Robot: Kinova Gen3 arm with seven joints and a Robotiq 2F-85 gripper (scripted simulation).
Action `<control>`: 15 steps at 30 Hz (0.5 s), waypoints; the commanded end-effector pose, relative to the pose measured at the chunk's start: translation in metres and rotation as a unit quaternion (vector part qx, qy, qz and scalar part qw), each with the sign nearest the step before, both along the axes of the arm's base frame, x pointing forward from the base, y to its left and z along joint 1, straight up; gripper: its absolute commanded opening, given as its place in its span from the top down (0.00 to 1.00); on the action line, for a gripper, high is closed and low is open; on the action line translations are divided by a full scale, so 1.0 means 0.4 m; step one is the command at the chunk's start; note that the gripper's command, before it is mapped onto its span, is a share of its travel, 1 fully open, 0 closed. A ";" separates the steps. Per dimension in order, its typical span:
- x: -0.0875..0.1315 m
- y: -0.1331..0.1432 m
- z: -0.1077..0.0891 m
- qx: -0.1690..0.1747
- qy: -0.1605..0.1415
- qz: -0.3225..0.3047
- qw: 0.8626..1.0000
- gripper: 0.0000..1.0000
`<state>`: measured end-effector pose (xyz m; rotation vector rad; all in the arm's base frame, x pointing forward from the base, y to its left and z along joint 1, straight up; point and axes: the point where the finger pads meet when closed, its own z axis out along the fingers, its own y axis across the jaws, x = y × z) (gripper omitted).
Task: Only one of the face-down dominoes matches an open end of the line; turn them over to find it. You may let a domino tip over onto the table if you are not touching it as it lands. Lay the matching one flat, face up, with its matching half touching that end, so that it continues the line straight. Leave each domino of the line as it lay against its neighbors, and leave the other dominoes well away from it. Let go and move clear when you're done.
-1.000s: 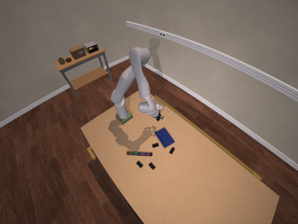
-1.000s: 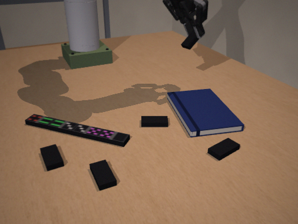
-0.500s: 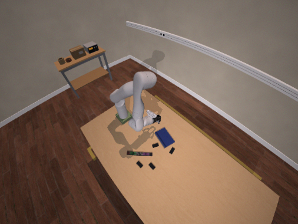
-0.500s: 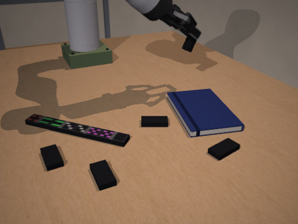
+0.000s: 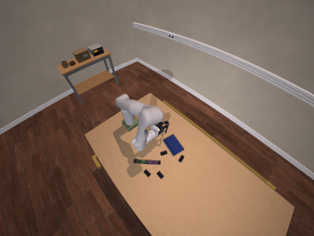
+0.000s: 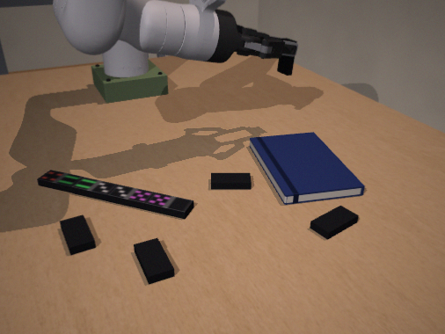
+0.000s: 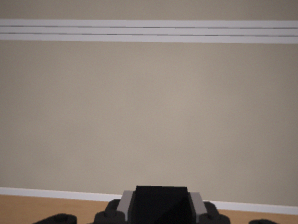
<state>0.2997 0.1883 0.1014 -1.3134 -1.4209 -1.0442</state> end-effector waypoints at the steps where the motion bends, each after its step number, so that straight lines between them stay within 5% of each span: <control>1: 0.001 -0.003 -0.002 0.023 0.004 -0.002 1.000 0.69; 15: 0.001 -0.004 -0.001 0.028 0.005 -0.003 1.000 0.69</control>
